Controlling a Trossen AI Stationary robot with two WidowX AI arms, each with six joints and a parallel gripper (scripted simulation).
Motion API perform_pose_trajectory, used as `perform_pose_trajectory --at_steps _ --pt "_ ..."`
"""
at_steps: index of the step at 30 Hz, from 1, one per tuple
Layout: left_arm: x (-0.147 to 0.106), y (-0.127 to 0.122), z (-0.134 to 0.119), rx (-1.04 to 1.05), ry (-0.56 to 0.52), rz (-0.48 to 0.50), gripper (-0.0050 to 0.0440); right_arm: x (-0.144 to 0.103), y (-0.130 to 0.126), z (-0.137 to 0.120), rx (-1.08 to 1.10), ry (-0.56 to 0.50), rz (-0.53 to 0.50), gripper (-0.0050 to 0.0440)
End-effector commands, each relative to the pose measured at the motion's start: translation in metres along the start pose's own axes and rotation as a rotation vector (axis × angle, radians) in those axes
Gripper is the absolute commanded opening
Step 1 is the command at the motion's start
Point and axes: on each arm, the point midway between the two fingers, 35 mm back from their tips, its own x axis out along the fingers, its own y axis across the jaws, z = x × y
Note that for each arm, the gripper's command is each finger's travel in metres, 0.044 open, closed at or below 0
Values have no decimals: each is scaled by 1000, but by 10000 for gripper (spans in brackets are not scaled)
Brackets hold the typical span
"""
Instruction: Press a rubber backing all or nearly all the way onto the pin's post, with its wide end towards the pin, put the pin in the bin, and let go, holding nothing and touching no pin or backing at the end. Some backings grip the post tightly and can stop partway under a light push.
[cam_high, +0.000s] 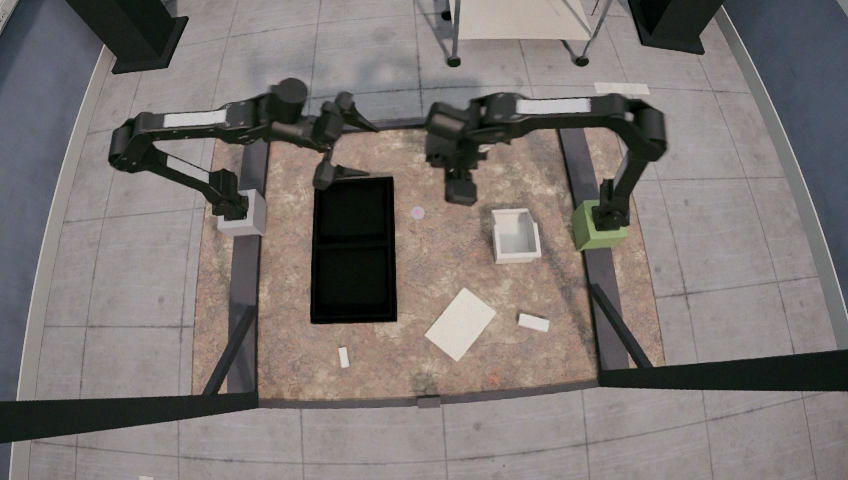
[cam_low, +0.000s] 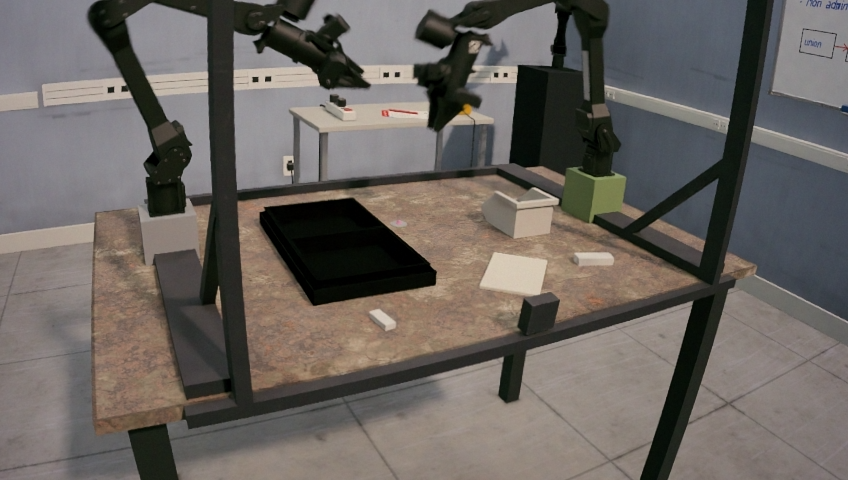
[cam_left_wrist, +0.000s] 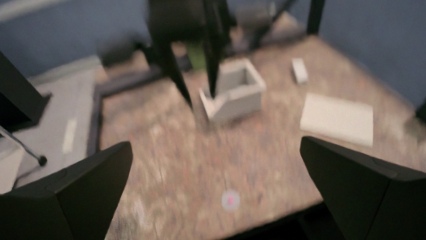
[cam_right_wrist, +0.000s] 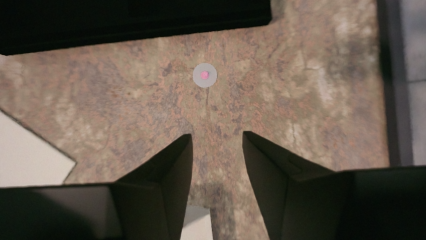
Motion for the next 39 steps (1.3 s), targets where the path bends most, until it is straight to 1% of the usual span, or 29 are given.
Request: perform_pose_trajectory --at_steps 1,5,7,10,13,15,18,19,24,25,28,30,31,33,39 --pt "-30 2 23 -58 -175 80 440 31 0 25 -21 64 0 130" --pt "-50 3 40 -115 -305 136 440 72 1 33 -37 137 4 130" --pt "-50 3 40 -115 -305 136 440 72 1 33 -37 137 4 130" --pt "-65 4 52 -156 -397 174 440 105 3 36 -49 193 6 130" --pt "-75 4 61 -185 -462 201 440 131 5 35 -58 236 7 130" --pt "-80 5 64 -198 -490 212 440 145 6 34 -62 258 8 130" --pt "-82 5 67 -206 -508 219 440 159 7 32 -67 280 9 130" --pt "-76 5 63 -209 -490 218 440 167 7 27 -68 299 11 130" --pt "-76 5 63 -209 -490 218 440 171 7 26 -67 305 12 130" --pt "-79 6 68 -206 -503 221 440 171 7 26 -65 305 13 130" --pt "-79 6 68 -206 -503 222 440 172 7 27 -65 305 13 130" --pt "-79 6 68 -203 -501 220 440 179 7 27 -65 301 12 130" --pt "-79 6 68 -203 -501 220 440 184 7 22 -65 312 14 130" --pt "-79 6 68 -203 -501 220 440 189 7 21 -65 312 14 130" --pt "-79 6 68 -203 -501 220 440 197 7 15 -65 322 15 130"
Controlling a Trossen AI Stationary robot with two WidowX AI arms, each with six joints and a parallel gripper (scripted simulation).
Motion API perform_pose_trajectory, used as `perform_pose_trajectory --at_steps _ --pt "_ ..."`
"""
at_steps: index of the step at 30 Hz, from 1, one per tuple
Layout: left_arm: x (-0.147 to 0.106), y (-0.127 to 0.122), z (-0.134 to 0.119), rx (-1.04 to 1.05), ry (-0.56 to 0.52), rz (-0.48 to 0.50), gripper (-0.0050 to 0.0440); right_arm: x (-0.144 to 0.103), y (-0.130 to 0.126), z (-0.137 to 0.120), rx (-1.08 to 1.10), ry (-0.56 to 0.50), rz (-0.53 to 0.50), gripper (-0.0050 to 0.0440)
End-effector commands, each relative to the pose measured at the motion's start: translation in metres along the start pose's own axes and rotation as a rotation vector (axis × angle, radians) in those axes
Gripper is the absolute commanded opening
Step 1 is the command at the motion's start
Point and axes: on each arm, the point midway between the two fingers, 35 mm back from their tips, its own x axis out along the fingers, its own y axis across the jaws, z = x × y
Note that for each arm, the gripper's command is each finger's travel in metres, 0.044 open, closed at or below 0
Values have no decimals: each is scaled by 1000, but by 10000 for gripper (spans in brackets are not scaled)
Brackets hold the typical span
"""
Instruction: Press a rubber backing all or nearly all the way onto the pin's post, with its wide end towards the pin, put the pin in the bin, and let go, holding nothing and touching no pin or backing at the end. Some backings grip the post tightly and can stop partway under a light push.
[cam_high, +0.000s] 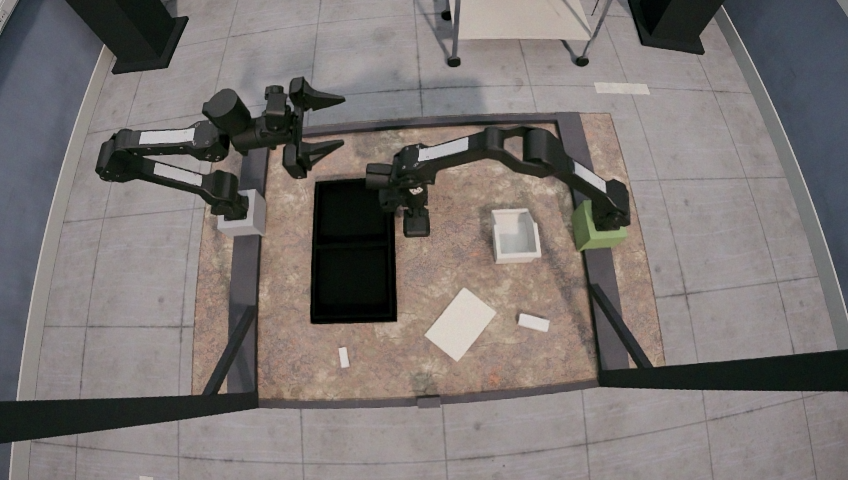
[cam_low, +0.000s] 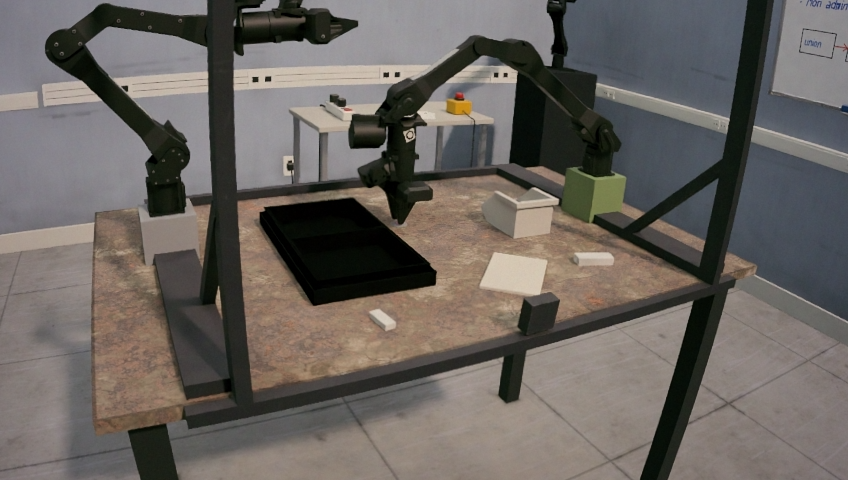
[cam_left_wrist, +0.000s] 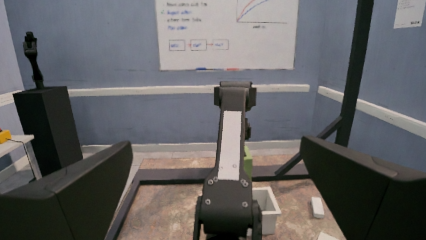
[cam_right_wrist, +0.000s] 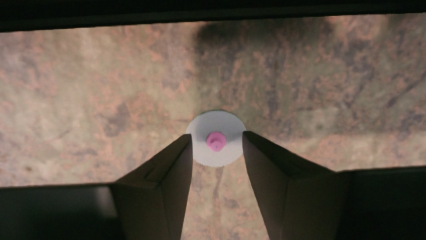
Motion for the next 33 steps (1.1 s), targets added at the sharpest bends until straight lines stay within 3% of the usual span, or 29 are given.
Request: perform_pose_trajectory --at_steps 1,10,12,17,21,25,33 --pt "-1 0 8 -1 -19 1 440 -1 0 2 -4 -12 -4 130" --pt "-1 0 8 -1 -19 1 440 -2 0 3 -4 -14 -5 130" --pt "-1 0 8 -1 -19 1 440 -12 -1 8 -2 -38 -7 90" --pt "-1 0 8 -1 -19 1 440 -12 -1 8 -2 -38 -7 50" --pt "-1 0 8 -1 -19 1 440 -12 -1 8 -2 -38 -7 50" --pt "-1 0 8 -1 -19 1 440 -12 -1 8 -2 -38 -7 10" --pt "-1 0 8 -1 -19 1 440 -12 -1 8 -2 -38 -7 0"
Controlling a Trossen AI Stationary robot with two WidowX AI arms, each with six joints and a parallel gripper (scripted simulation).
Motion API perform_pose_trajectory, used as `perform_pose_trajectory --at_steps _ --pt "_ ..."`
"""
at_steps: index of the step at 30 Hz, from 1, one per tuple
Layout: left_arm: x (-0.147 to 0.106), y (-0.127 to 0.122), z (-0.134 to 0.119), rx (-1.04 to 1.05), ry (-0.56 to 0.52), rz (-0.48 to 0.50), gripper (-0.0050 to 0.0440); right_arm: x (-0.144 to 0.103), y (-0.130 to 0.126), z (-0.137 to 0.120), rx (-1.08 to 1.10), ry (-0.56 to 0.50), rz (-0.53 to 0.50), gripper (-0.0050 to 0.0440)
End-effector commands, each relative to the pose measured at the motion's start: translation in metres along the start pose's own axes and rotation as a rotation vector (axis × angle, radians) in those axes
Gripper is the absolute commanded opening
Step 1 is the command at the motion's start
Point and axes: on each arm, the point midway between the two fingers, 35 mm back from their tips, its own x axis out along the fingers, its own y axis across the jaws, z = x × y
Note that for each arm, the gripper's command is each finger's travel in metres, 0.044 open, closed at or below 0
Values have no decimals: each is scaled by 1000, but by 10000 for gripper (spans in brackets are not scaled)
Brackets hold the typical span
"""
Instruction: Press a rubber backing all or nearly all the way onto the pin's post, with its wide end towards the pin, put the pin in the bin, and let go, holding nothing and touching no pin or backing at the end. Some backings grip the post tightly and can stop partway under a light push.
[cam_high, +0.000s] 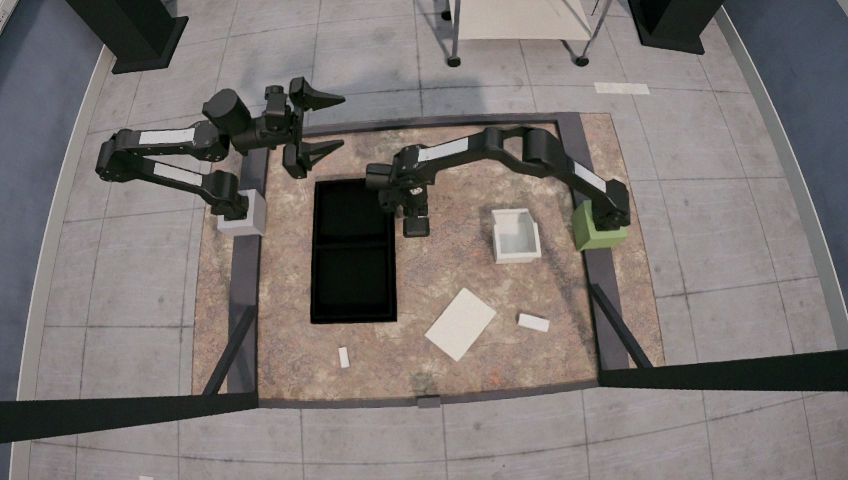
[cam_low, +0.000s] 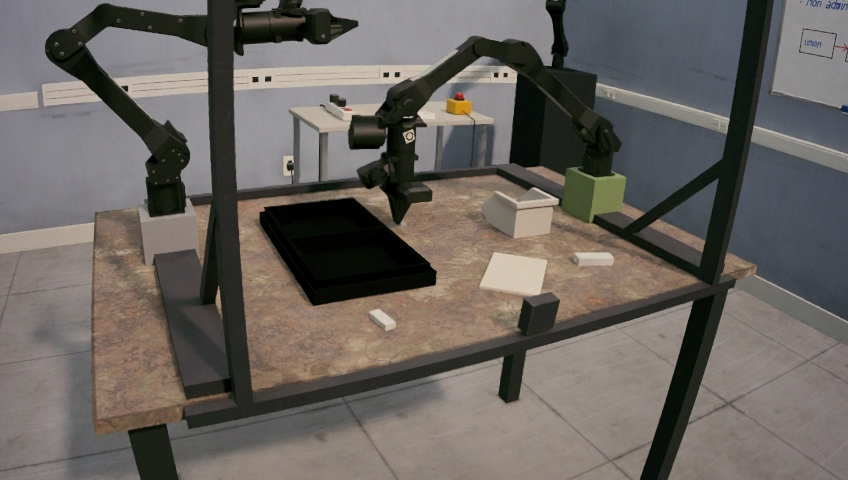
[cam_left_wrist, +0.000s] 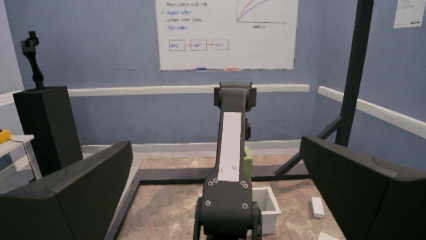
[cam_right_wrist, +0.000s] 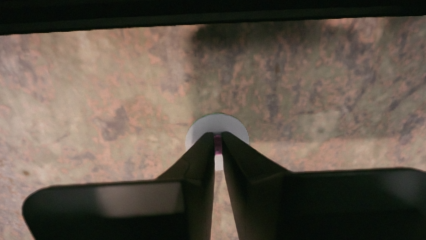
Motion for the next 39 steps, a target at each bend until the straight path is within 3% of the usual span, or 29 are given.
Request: perform_pose_trajectory --at_steps 1,6,14,18,30,39 --pt "-1 0 8 -1 -19 1 440 -13 -1 7 -2 -34 -6 0" --pt "-1 0 8 -1 -19 1 440 -17 -1 8 -4 -36 -7 -2" --pt "-1 0 8 -1 -19 1 440 -50 -1 12 -4 -61 -11 -5" --pt "-1 0 8 -1 -19 1 440 -66 -1 11 -4 -61 -11 -35" --pt "-1 0 8 -1 -19 1 440 -98 -1 9 -4 -62 -11 -50" --pt "1 0 11 0 -17 0 440 -100 8 -4 0 -43 -9 -50"
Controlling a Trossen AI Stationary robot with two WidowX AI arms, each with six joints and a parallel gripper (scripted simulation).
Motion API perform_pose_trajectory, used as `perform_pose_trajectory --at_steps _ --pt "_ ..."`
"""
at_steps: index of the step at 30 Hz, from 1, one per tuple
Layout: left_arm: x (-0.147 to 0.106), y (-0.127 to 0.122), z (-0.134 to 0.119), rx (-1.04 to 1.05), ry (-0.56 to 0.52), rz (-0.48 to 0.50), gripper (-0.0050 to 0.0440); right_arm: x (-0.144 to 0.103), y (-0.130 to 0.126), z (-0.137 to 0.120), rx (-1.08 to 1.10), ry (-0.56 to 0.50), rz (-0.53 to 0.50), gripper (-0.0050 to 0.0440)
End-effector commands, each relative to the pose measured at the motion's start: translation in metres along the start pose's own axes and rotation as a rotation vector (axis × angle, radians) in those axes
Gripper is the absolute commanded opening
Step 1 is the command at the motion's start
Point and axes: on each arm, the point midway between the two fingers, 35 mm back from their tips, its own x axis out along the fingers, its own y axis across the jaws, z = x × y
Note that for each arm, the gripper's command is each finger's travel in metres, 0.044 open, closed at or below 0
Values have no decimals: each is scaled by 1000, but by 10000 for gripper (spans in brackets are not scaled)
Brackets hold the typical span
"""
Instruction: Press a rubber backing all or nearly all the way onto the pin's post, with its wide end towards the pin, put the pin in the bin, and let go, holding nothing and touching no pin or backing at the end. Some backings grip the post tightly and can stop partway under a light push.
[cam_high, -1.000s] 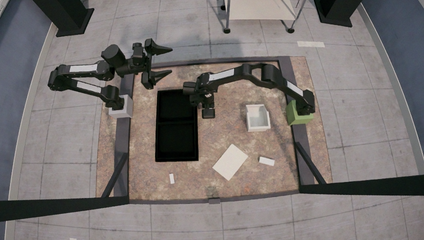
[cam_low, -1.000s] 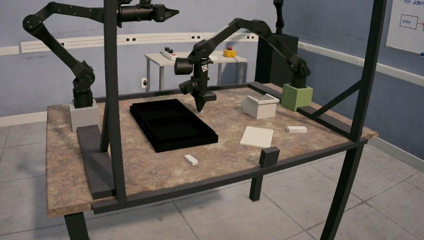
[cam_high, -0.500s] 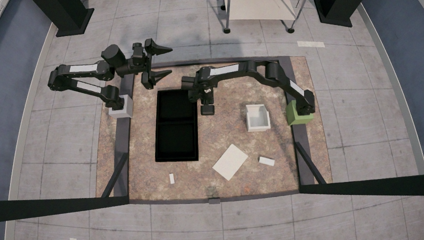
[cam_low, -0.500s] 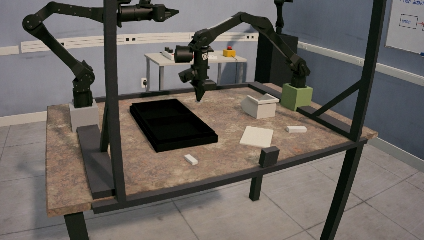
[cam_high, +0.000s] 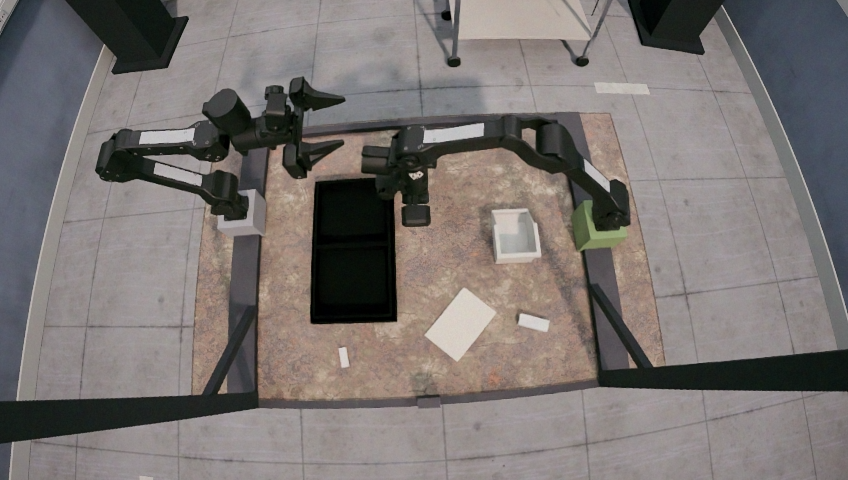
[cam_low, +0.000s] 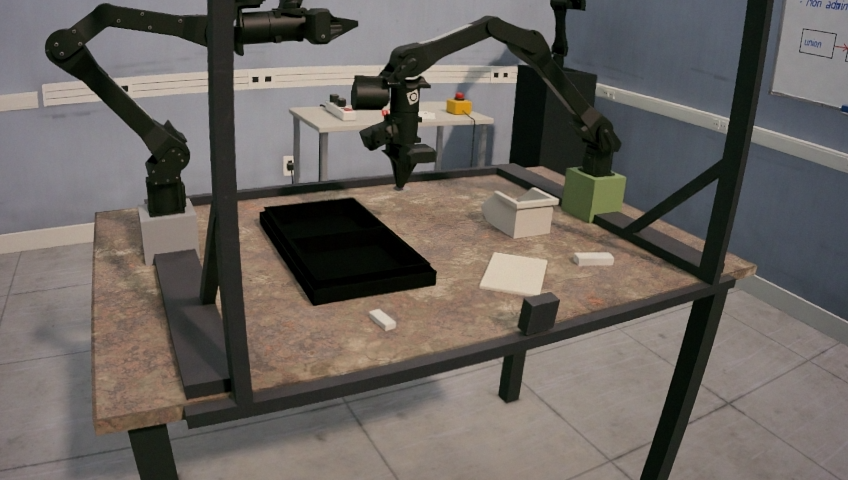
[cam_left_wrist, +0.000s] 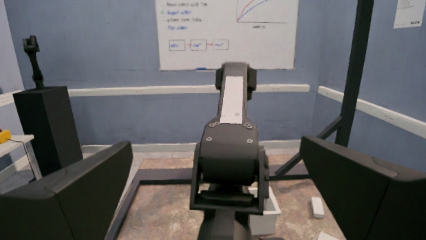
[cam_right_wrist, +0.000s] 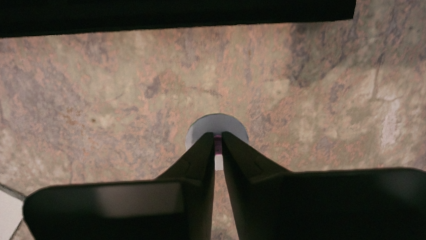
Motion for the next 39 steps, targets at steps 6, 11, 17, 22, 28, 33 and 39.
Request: perform_pose_trajectory --at_steps 6,11,17,22,28,33,39 --pt "6 2 4 28 125 -8 440 -38 27 -33 -2 -38 -6 -50" --pt "10 3 19 59 207 -21 440 -49 45 -68 -2 -37 -4 -50" --pt "7 4 12 70 326 -33 440 -53 54 -89 -2 -35 -3 -50" --pt "0 5 10 82 439 -49 440 -55 65 -119 -2 -34 -2 -50" --pt "-13 5 4 88 581 -69 440 -54 75 -151 -1 -32 -1 -50" --pt "-28 4 -7 84 701 -84 440 -52 79 -169 -1 -31 0 -50" --pt "-50 3 -11 79 848 -110 440 -45 86 -206 -1 -29 1 -50"
